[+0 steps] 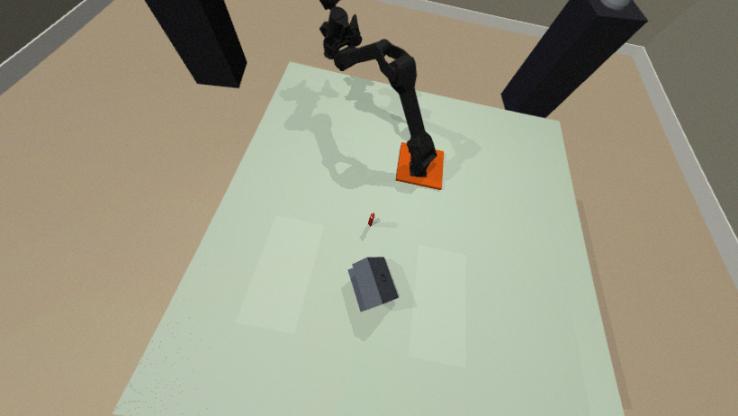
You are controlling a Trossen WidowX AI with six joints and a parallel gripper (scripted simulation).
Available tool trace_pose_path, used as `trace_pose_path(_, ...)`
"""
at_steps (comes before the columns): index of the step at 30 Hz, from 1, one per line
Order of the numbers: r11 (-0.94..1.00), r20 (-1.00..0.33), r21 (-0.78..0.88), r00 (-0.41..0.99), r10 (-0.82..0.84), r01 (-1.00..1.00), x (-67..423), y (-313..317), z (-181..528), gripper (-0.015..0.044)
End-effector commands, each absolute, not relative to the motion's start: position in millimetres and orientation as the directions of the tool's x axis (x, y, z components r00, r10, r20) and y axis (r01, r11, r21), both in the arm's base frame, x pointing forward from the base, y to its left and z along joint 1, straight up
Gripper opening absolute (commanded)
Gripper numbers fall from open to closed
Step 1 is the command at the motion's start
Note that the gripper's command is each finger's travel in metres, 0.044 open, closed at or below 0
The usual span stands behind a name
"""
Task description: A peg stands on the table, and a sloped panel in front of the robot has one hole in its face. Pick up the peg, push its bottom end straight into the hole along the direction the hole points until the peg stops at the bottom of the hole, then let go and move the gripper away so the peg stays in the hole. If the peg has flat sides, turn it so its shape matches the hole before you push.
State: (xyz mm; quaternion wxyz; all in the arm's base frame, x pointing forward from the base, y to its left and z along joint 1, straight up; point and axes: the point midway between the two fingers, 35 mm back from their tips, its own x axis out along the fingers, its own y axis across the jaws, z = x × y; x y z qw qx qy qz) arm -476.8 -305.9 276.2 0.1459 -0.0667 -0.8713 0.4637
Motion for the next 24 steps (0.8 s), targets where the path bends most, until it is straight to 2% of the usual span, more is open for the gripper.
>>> trace_pose_path(1,0.561,0.192,-0.827,-0.949,0.250,-0.020,-476.5,-306.5,276.1,0.0426)
trace_pose_path(2,0.561,0.191,-0.827,-0.951,0.244,-0.022,-475.5,-308.2,276.0,0.0440)
trace_pose_path(24,0.563,0.062,-0.811,-0.980,-0.192,-0.161,-375.8,-435.1,260.9,0.0440)
